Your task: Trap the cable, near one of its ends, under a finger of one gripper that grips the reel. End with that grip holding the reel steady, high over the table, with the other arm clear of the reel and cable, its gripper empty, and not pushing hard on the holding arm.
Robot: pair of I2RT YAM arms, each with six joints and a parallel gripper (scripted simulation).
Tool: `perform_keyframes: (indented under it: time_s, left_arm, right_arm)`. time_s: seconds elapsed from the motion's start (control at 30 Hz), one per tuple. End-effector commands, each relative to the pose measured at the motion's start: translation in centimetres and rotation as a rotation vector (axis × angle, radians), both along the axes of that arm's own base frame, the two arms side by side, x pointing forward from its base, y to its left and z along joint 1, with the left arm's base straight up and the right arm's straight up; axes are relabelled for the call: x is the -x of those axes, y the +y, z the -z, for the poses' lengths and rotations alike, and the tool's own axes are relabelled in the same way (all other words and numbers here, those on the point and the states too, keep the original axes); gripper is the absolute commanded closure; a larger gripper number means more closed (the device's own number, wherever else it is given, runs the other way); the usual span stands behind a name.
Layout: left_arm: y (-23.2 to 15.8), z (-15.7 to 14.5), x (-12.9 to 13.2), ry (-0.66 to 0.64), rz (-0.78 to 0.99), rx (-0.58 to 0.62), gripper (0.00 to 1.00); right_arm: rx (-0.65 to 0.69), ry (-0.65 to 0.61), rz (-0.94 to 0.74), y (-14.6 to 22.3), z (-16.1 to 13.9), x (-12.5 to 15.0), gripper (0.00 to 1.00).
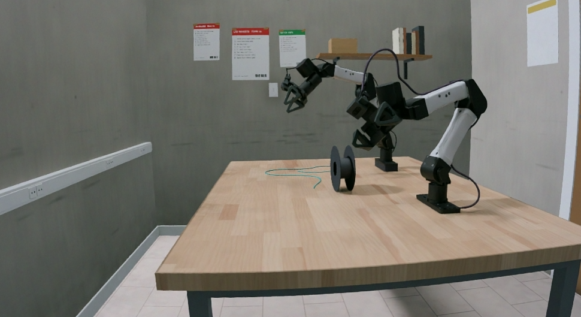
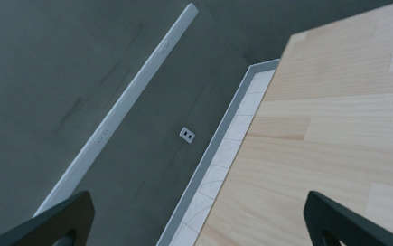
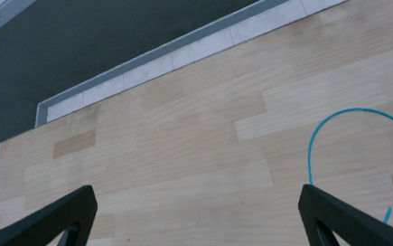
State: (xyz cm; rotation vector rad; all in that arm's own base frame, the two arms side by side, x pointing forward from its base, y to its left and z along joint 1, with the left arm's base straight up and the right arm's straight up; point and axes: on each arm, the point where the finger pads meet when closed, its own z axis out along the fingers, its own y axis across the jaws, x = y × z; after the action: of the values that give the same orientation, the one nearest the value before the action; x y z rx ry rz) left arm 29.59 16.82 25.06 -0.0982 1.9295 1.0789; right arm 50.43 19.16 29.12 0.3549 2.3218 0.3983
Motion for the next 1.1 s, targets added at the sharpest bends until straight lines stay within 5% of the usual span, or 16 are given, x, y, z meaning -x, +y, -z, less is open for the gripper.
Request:
perform_keyframes:
  time_s: [0.0,0.7,1.07]
  left_arm:
    - [0.0,-0.8,0.0,-0.024,-0.001,-0.005,0.0]
    - [-1.0,-0.9,-0.4,-0.032,0.04,0.025,0.0]
    - [-11.5,-1.2,-2.7,-0.054,0.407,0.215,0.0]
  right_arm:
    - [-0.006,-0.019,0.001,-0.1,-0.8,0.0,0.0]
    - [-0.006,-0.037,0.018,-0.1,-1.3,0.4,0.0]
    - [0.091,0.066,0.066,1.0,3.6,5.0,0.0]
